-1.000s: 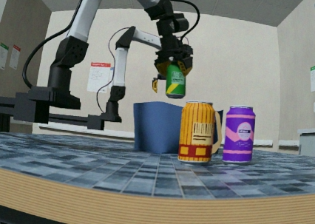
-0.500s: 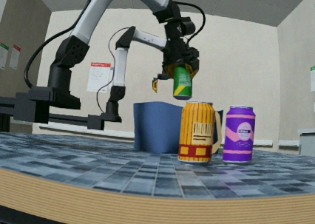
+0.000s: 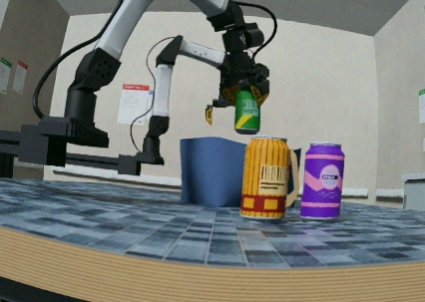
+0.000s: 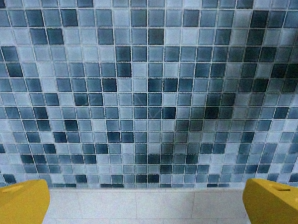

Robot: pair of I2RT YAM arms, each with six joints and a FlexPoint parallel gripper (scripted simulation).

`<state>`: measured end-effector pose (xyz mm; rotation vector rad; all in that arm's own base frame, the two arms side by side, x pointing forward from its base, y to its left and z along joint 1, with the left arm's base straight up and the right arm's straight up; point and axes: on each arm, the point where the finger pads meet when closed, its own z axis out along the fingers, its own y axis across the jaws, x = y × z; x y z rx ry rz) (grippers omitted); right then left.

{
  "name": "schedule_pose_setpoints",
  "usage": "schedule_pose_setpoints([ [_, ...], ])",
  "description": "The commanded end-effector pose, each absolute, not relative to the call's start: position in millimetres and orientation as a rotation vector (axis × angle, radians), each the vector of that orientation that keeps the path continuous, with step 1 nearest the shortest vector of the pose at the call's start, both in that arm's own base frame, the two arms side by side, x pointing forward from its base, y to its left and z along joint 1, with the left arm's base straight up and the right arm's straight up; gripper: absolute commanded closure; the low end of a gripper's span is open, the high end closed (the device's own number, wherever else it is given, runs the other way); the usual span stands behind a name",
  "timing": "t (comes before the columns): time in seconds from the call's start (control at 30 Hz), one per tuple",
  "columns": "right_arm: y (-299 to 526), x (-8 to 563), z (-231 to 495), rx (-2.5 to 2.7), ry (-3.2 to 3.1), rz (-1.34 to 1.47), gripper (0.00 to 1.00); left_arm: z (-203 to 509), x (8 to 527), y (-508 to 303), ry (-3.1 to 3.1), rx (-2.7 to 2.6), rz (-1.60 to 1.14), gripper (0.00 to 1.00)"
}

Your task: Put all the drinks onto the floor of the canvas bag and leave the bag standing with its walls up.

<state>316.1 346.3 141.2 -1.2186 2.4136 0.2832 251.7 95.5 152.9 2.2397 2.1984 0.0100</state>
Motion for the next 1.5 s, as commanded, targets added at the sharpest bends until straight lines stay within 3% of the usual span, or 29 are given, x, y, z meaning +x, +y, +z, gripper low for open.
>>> schedule_pose_setpoints([
  [0.0,355.6,325.2,189.6,-1.165,2.283,0.346,0.33,165.3,256.6,95.5,2.182,2.209,0.085,0.00],
  [1.47,356.9,327.6,129.5,-1.175,2.319,0.334,0.33,165.5,256.6,95.5,2.182,2.209,0.087,0.00],
])
